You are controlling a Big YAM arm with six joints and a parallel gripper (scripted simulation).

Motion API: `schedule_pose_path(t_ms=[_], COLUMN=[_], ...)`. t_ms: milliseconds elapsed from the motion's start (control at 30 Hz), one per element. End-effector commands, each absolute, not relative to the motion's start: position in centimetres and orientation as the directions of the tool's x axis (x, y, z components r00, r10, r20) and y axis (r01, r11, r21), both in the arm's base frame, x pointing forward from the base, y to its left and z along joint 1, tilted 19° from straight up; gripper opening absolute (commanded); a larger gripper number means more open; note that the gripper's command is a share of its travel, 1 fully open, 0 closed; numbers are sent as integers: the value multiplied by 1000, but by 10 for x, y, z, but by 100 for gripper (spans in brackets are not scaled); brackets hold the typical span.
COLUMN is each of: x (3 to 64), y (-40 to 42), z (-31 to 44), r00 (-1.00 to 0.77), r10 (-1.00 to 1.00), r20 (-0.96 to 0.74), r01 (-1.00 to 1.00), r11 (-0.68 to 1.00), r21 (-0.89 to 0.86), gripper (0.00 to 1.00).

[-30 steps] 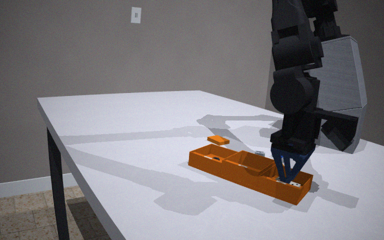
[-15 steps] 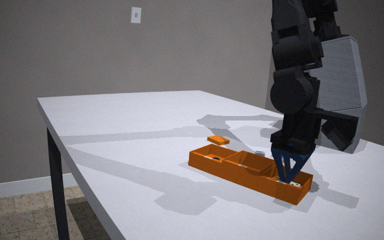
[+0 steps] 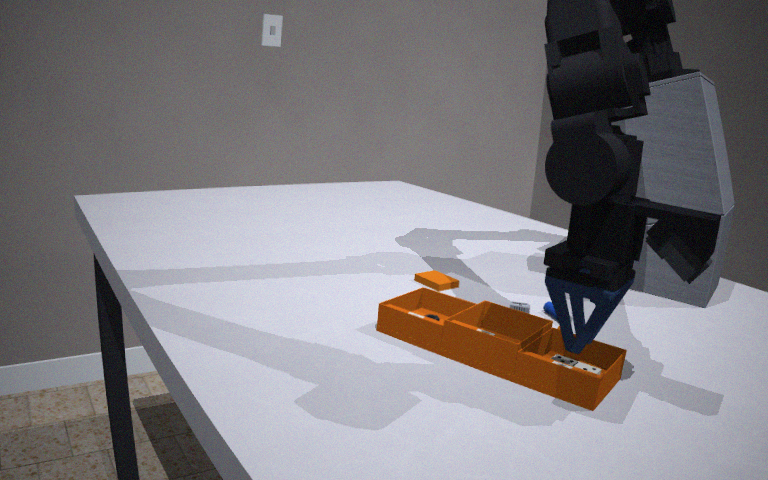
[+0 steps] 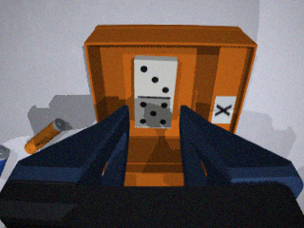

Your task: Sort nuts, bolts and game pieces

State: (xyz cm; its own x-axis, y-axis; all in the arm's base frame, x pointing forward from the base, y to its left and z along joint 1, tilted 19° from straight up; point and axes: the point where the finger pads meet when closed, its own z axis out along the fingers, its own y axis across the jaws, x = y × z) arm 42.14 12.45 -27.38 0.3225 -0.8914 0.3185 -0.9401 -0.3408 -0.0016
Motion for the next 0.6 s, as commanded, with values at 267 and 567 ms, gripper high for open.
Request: schedule_pose_path(t_ms=[267, 567], x=[425, 430], y=[142, 137], z=[-243, -239], r00=[325, 309], r10=[-892, -898], r20=[314, 314], r01=[-937, -943], r11=[-349, -332], r21=[-24, -19], gripper=[30, 30])
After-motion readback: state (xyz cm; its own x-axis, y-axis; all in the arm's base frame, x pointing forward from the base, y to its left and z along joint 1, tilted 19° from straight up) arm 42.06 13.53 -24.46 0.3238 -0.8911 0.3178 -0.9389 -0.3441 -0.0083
